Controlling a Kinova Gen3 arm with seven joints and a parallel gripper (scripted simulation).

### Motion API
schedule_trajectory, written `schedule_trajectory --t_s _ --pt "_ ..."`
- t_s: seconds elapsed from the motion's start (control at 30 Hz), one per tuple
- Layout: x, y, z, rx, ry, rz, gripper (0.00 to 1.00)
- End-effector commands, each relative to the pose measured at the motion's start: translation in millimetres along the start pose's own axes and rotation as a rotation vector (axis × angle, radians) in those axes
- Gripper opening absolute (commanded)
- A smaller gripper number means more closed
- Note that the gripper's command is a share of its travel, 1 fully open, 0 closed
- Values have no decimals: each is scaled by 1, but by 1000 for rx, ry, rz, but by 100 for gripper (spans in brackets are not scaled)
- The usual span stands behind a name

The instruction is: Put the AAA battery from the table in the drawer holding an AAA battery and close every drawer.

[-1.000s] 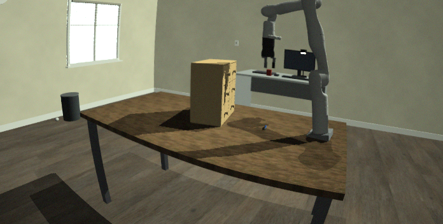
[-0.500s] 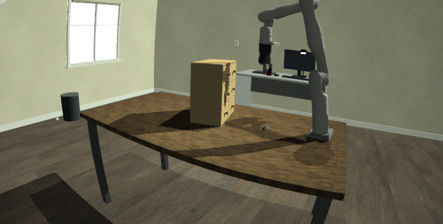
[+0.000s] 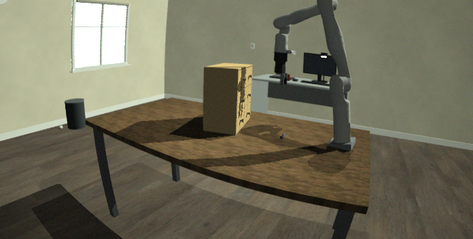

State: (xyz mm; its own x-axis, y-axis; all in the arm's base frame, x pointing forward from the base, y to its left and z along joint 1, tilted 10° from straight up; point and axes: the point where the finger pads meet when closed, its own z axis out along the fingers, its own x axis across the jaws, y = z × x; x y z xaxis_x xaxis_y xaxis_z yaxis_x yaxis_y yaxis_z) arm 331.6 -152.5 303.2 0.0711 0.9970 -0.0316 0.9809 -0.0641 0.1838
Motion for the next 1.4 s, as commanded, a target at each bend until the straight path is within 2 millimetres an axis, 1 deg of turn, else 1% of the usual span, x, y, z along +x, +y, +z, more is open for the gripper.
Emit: schedule_trajectory --t_s 0.0,0.13,0.57,1.37 --pt "2 0 6 6 5 -39 100" --pt "2 2 13 6 5 -102 100" --pt "3 5 23 5 6 -203 100" --pt "3 5 25 2 6 -224 100"
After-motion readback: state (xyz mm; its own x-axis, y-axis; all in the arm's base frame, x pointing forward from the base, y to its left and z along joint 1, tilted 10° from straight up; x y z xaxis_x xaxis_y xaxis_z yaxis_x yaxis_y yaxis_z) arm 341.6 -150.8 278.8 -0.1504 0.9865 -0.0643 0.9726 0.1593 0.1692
